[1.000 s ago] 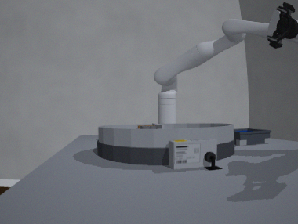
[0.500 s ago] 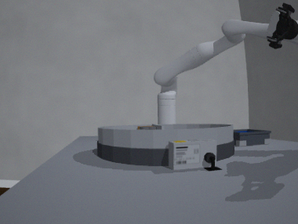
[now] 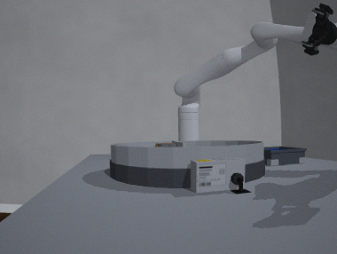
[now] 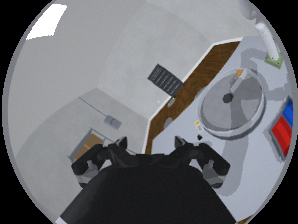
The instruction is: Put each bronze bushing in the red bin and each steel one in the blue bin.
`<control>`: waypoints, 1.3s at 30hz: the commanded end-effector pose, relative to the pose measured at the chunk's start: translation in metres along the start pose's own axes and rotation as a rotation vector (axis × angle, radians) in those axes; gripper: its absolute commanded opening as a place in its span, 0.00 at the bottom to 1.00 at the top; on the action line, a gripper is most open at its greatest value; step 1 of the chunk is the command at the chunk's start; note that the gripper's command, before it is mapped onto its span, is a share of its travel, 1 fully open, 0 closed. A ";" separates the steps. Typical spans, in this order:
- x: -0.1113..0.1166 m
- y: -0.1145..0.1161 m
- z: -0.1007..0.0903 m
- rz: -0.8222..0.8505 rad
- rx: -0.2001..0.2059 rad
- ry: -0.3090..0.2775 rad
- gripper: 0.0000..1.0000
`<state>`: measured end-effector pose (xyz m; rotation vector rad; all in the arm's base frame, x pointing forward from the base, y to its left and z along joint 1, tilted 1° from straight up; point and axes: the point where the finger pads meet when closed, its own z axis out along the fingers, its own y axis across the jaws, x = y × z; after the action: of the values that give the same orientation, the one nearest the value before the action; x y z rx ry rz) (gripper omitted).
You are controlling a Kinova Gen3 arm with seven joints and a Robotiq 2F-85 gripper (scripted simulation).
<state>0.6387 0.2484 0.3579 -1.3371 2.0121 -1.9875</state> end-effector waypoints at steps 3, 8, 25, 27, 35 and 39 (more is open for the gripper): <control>0.001 -0.001 0.000 0.003 0.000 0.000 1.00; 0.001 -0.001 0.000 0.003 0.000 0.000 1.00; 0.101 0.057 -0.013 0.003 0.000 0.000 1.00; 0.111 0.063 -0.014 0.003 0.000 0.000 1.00; 0.160 0.092 -0.020 0.003 0.000 0.000 1.00; 0.200 0.116 -0.025 0.003 0.000 0.000 1.00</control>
<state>0.4581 0.1444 0.3638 -1.3193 2.0258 -2.0096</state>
